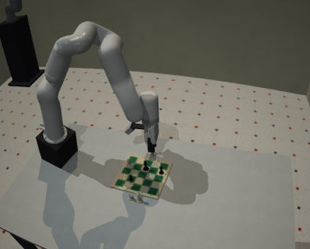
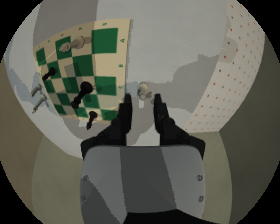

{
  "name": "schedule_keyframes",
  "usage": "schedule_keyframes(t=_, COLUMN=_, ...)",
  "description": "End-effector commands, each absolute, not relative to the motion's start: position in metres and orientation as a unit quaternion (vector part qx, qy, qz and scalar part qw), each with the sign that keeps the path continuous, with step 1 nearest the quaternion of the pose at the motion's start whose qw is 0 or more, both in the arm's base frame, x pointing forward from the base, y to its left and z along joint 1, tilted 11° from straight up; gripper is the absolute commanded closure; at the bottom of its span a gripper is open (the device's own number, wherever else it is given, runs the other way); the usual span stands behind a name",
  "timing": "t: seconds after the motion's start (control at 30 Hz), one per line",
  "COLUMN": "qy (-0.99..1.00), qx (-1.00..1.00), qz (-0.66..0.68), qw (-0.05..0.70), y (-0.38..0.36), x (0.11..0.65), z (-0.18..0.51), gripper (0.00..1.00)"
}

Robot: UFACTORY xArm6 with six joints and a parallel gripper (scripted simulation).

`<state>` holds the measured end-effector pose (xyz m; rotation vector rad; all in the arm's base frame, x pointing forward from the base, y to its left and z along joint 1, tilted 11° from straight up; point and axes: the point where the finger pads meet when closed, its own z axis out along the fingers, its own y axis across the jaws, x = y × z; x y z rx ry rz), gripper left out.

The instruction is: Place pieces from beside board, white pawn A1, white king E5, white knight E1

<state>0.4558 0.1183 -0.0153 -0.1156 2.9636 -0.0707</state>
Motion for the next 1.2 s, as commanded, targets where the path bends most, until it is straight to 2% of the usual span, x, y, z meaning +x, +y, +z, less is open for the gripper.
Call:
schedule_keyframes(t=0.0, qy=0.995, qx=-0.039, qz=-0.023, qw=0.089, y=0.119, x=0.457, z=-0.014, gripper=0.66)
schedule_keyframes(t=1.17, qy=0.995, qx=-0.039, qz=-0.023, qw=0.089, y=0.118, x=0.459, z=-0.026, gripper=0.66)
